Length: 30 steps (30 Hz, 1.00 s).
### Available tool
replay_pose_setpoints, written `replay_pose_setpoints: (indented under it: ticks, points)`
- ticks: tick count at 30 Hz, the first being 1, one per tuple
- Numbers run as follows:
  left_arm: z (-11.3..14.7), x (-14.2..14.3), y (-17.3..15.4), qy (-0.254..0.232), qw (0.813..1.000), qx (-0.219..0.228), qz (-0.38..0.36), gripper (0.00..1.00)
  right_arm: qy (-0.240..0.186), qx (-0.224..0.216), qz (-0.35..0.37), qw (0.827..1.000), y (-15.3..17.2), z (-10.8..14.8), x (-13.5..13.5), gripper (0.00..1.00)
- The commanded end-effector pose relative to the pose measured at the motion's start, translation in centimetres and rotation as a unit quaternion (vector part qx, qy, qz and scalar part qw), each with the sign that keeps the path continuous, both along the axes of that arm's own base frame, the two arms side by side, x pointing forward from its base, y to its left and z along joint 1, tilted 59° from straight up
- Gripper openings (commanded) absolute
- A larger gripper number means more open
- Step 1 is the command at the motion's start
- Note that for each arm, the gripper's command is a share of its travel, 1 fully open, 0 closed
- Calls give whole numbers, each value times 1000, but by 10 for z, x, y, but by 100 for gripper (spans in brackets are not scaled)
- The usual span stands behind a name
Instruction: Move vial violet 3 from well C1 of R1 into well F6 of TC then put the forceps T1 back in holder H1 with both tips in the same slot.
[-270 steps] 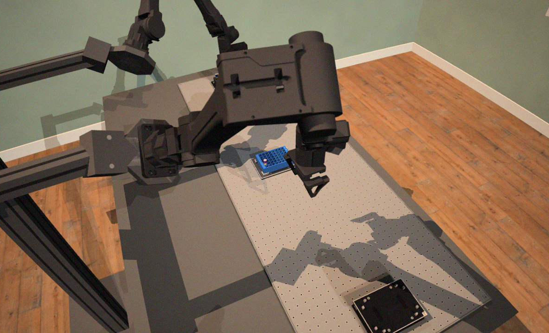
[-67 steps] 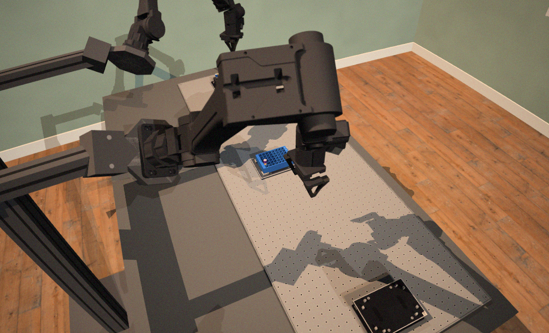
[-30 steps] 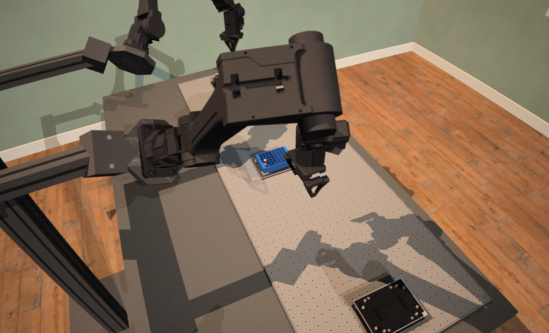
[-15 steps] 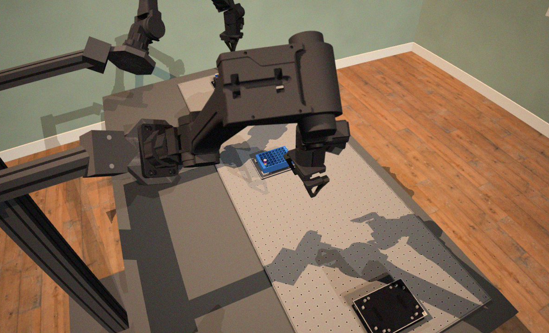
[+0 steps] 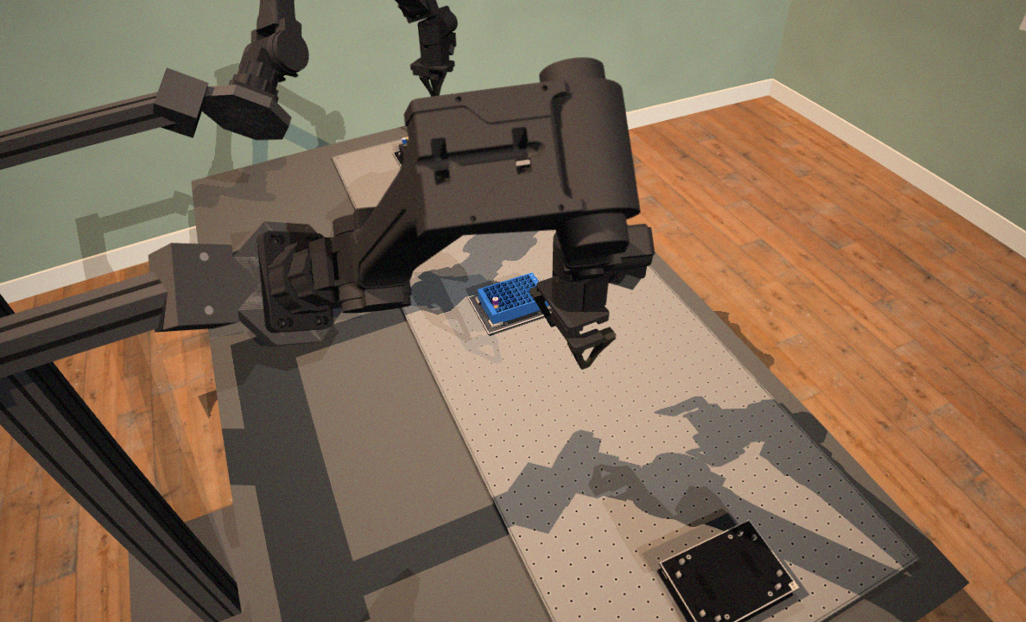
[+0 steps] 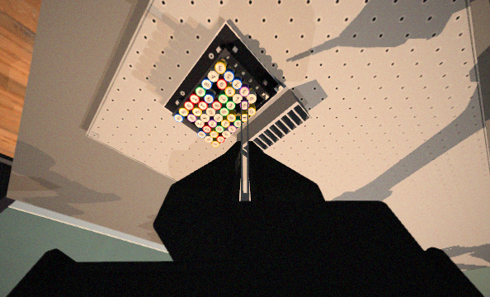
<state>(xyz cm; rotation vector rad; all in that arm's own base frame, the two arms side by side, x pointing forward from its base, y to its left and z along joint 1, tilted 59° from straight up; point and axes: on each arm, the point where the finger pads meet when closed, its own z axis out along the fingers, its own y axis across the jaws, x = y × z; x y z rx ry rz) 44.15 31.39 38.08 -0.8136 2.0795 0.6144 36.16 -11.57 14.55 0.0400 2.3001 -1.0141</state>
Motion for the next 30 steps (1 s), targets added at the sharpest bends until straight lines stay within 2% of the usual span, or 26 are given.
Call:
replay_pose_setpoints:
  ticks: [1, 18, 20, 30]
  points:
    - [-9, 1, 11, 7, 1000, -1, 5, 7, -23, 3, -3, 1000, 2, 13, 7, 100]
    - [-10, 1, 11, 8, 1000, -1, 5, 7, -23, 3, -3, 1000, 2, 13, 7, 100]
    - [-15, -4, 9, 23, 1000, -6, 9, 7, -23, 3, -3, 1000, 2, 13, 7, 100]
    - [-5, 1, 11, 6, 1000, 2, 5, 7, -23, 3, -3, 1000, 2, 13, 7, 100]
